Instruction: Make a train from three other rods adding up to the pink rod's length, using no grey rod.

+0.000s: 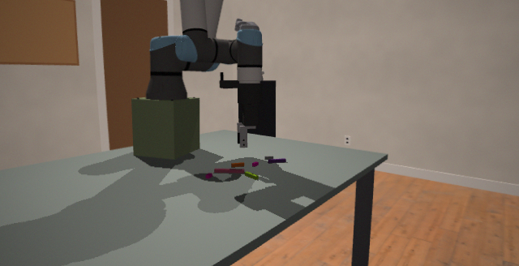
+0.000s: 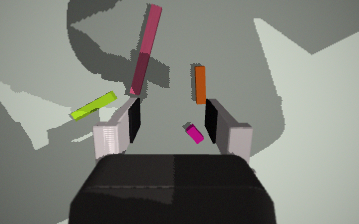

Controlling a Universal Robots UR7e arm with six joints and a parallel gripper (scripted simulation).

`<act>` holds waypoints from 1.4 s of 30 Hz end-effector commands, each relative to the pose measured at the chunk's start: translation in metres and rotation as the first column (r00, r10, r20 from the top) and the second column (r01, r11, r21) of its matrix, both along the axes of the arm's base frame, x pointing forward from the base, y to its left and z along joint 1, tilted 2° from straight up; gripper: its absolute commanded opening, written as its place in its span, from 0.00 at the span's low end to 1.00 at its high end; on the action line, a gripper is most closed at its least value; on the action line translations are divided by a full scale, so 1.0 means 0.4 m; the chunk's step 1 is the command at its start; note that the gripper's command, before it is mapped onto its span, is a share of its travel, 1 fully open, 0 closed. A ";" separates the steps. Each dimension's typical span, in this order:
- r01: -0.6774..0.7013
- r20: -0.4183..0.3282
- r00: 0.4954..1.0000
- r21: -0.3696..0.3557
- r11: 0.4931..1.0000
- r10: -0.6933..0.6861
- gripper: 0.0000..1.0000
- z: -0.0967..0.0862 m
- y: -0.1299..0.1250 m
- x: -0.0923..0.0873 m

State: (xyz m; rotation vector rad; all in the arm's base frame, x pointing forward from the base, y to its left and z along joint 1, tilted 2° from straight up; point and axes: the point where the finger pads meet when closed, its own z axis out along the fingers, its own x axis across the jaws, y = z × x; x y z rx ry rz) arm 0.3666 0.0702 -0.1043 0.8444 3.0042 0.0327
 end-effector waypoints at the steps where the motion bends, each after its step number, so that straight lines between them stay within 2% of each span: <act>1: -0.167 0.003 0.986 -0.005 0.986 0.167 1.00 -0.002 0.028 0.003; 5: -0.307 0.005 0.952 -0.009 0.952 0.307 1.00 -0.004 0.054 0.004; 7: -0.307 0.005 0.952 -0.009 0.952 0.307 1.00 -0.004 0.054 0.004; 12: -0.454 0.006 0.891 -0.014 0.891 0.454 1.00 -0.006 0.083 0.005; 18: -0.565 0.006 0.825 -0.018 0.825 0.565 1.00 -0.008 0.108 0.005; 22: -0.606 0.005 0.795 -0.020 0.795 0.606 1.00 -0.009 0.118 0.004; 35: -0.633 0.005 0.774 -0.021 0.774 0.633 1.00 -0.009 0.125 0.004; 36: -0.633 0.005 0.774 -0.021 0.774 0.633 0.54 -0.009 0.125 0.004; 42: -0.633 0.005 0.774 -0.021 0.774 0.633 0.54 -0.009 0.125 0.004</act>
